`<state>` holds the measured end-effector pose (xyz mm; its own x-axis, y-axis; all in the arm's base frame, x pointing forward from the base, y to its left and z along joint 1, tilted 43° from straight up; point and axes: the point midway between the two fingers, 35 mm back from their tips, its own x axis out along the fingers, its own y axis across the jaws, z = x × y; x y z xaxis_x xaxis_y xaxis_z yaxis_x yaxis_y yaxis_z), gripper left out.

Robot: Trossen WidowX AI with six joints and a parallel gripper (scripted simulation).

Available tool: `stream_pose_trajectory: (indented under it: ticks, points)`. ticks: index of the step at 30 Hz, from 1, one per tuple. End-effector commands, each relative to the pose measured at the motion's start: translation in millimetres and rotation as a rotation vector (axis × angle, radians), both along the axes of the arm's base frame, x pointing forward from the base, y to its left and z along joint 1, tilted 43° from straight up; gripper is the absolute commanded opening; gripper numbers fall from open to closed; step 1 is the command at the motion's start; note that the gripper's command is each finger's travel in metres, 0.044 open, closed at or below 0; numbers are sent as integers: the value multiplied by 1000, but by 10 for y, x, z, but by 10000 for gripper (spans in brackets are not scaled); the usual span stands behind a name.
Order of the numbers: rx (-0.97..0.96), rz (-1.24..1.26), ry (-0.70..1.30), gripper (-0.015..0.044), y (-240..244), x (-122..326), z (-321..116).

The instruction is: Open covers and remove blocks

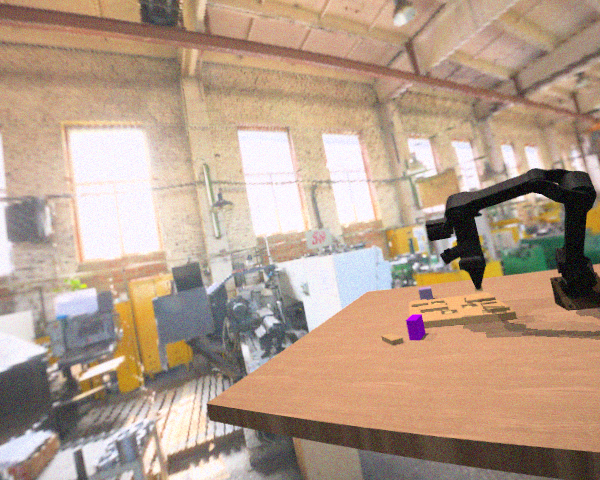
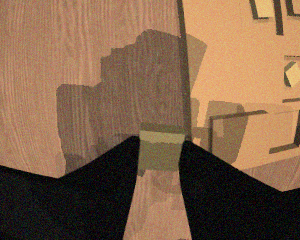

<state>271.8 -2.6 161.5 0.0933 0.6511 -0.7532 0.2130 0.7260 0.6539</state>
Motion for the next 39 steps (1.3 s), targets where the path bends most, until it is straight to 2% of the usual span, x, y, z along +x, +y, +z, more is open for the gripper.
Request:
stream_pose_trajectory:
  ticks: [1, 11, 39]
  points:
    - [9, -2, -9, 80, 131, 1, 141]
    - [20, 1, -10, 80, 294, -15, 276]
    - [14, 1, -11, 80, 573, 81, -61]
